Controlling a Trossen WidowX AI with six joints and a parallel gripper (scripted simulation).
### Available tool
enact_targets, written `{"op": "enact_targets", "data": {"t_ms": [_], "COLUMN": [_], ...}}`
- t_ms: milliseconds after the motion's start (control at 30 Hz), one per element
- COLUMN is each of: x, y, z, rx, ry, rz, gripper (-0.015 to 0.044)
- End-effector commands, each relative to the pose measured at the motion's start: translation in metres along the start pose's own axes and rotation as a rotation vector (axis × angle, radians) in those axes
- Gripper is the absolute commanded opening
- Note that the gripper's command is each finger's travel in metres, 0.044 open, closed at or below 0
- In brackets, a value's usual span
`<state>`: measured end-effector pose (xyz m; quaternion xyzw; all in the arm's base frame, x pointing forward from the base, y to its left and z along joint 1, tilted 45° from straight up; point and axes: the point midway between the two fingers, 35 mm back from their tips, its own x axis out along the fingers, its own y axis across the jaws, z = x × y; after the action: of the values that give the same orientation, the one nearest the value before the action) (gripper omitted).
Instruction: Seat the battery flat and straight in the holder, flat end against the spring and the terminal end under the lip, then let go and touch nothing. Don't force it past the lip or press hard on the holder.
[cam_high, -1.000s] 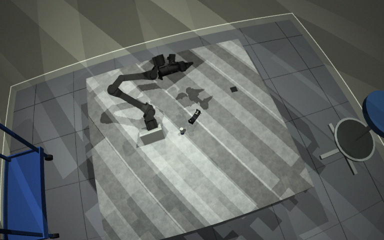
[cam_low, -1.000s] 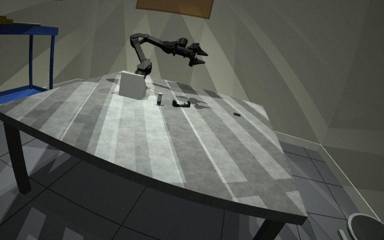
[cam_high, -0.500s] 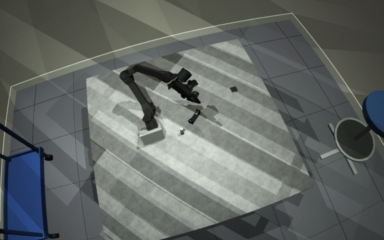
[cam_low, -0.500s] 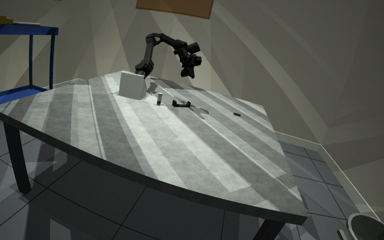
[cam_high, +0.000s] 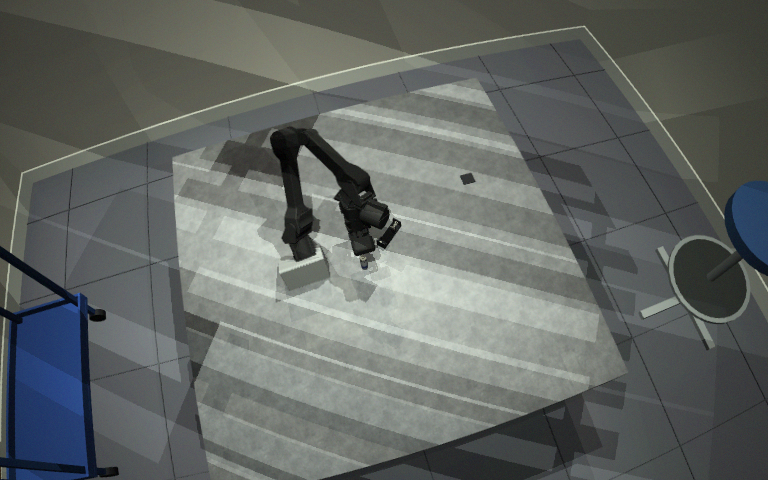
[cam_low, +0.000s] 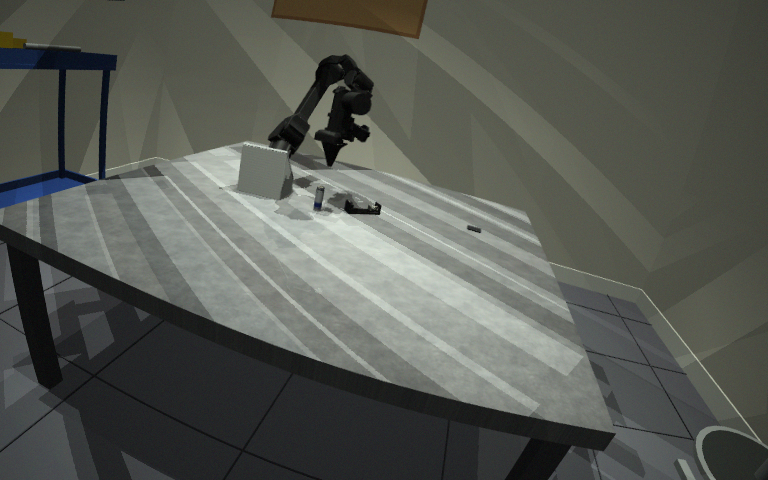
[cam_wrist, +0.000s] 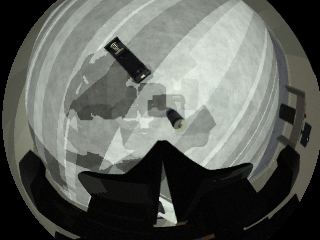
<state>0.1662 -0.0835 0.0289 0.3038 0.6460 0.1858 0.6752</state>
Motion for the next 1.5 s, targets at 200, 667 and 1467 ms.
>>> {"op": "enact_targets", "data": {"t_ms": [200,667,1467], "x": [0.018,0.078,0.079], "y": [0.004,0.008,-0.031], "z": [-0.001,-0.003,-0.002], "rx": [0.014,0.013,0.013], "ry": [0.007,0.007,0.006], "rz": [0.064,0.069,0.064], "gripper": [0.0,0.0,0.0]}}
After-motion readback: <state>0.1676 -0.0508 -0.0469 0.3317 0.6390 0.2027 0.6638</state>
